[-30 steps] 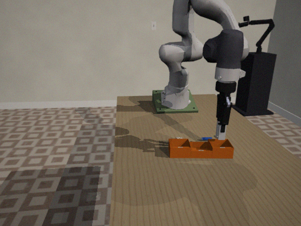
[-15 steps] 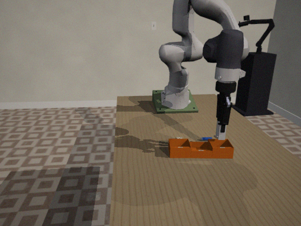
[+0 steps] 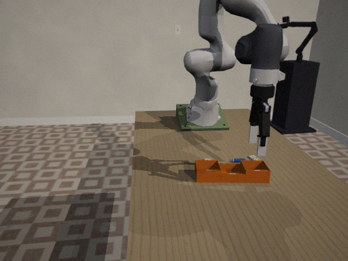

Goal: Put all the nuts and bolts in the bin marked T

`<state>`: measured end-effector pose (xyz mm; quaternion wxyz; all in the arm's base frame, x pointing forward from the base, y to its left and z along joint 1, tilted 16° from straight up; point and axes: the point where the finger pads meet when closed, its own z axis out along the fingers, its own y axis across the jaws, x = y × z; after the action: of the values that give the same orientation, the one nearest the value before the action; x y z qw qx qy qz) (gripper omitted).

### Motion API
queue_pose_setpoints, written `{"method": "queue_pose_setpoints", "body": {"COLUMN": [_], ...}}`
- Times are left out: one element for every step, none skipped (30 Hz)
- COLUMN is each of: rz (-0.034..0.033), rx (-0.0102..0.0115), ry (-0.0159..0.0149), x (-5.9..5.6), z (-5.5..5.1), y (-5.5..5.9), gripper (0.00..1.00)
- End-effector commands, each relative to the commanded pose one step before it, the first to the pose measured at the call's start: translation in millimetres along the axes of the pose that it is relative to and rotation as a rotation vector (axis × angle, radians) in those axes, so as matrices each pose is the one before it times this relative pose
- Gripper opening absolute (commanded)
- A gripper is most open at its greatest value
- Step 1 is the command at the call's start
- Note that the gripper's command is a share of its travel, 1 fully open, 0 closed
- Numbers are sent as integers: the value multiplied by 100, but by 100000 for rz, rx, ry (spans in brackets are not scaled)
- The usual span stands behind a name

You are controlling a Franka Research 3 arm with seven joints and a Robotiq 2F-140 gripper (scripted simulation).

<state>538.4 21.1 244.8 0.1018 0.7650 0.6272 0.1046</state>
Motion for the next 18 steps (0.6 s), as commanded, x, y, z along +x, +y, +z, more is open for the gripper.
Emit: {"method": "queue_pose_setpoints", "body": {"rz": [-522,0,0,0,0,0,0,0,0,0,0,0,0,0,0,0,0,0], "rx": [1996,0,0,0,0,0,0,0,0,0,0,0,0,0,0,0,0,0], "ry": [-277,0,0,0,0,0,0,0,0,0,0,0,0,0,0,0,0,0], "x": [75,0,0,0,0,0,0,0,0,0,0,0,0,0,0,0,0,0], "z": [-663,-400,-400,-400,-400,-400,-400,-400,-400,-400,-400,-400,-400,-400,-400,0,0,-400], "y": [-634,0,0,0,0,0,0,0,0,0,0,0,0,0,0,0,0,0], "gripper": [100,100,100,100,100,100,100,100,100,100,100,100,100,100,100,100,100,100]}}
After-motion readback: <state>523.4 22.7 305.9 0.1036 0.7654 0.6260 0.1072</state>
